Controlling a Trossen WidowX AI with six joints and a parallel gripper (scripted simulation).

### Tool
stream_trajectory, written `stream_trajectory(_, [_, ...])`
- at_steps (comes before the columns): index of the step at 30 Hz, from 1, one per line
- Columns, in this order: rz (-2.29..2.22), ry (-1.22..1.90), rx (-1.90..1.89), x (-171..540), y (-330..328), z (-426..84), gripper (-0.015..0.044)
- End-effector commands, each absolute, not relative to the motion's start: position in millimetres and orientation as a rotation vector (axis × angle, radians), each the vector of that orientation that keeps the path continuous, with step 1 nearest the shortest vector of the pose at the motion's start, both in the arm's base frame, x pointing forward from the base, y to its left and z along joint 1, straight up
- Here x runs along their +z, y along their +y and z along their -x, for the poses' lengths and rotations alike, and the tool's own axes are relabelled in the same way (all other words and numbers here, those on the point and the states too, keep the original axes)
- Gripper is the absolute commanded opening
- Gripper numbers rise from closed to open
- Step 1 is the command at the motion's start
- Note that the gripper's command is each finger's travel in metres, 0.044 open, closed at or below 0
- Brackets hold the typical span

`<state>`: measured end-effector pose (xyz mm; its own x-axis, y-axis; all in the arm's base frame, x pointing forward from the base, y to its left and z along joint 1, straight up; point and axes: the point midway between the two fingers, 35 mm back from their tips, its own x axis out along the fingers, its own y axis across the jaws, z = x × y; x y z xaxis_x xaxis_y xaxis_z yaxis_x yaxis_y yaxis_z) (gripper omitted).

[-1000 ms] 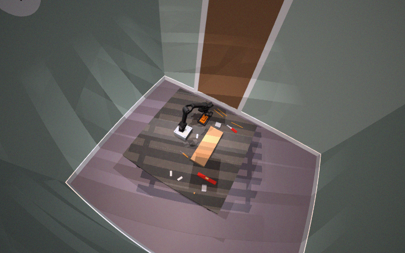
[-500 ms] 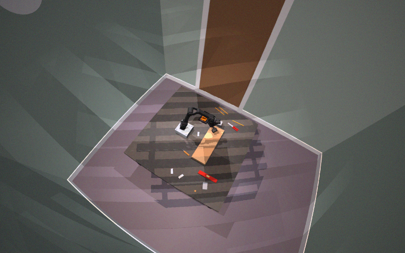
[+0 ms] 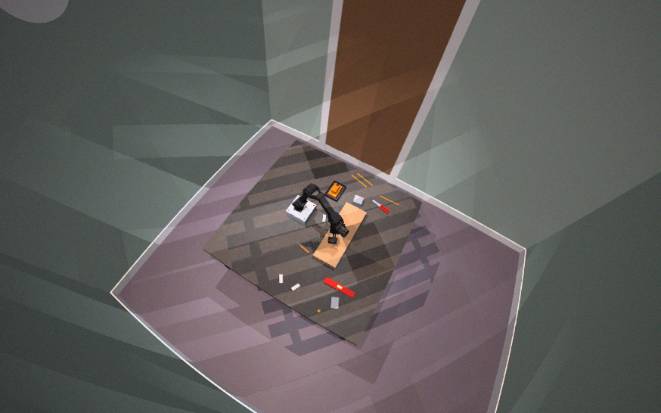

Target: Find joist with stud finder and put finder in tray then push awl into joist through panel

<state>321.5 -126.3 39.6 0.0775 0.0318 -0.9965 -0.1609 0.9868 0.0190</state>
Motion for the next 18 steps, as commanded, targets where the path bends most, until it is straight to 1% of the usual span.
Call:
stream_trajectory(1, [-0.005,1.529,0.005,36,-184,-293,0.044])
stream_trajectory(7, [-0.205,1.585,-0.216,29,-263,-225,0.044])
stream_trajectory(10, [-0.285,1.601,-0.295,26,-287,-194,0.044])
stream_trajectory(18, [-0.29,1.603,-0.3,26,-289,-187,0.044])
